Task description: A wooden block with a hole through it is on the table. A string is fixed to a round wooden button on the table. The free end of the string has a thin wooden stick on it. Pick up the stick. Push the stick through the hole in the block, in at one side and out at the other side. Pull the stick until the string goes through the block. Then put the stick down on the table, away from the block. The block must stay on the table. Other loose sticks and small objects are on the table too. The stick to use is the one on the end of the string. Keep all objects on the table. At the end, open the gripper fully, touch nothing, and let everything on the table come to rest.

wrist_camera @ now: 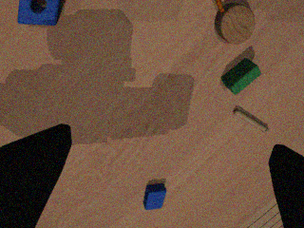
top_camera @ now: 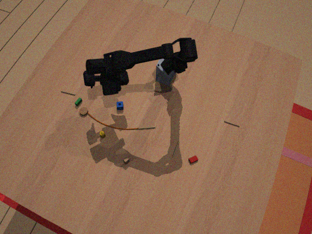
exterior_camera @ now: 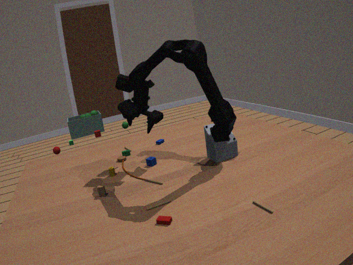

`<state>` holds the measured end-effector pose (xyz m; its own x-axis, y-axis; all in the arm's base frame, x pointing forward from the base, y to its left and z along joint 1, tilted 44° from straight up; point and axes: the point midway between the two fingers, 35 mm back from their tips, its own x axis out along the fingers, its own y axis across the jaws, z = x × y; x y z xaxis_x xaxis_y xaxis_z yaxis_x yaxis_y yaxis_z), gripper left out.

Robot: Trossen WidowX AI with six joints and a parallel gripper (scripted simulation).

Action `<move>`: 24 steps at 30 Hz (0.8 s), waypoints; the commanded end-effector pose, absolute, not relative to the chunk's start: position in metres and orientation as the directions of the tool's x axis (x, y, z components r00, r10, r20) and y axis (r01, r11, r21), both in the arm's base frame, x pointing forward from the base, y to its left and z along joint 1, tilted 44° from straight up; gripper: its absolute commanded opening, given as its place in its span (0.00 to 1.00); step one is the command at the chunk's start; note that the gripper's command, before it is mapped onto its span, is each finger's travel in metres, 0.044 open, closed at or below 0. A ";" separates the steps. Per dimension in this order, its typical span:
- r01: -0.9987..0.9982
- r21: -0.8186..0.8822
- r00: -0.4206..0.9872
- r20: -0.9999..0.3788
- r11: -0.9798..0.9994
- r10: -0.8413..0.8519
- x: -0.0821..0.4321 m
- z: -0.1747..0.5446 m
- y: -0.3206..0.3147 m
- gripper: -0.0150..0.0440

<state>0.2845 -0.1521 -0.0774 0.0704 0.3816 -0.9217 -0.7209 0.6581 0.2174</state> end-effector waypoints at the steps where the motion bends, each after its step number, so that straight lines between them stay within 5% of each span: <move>1: -0.886 0.297 -0.040 -0.813 0.355 0.580 0.271 -0.084 -0.086 1.00; 5: -0.937 0.298 -0.103 -0.734 0.182 0.671 0.262 -0.084 -0.052 1.00; 19: -0.937 0.298 -0.103 -0.734 0.182 0.671 0.262 -0.084 -0.052 1.00; 24: -0.765 0.490 -0.103 -0.734 0.419 0.671 0.263 -0.083 -0.054 1.00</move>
<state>0.2624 -0.0532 -0.0838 -0.1042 0.6684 -0.7364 -0.8707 0.2966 0.3924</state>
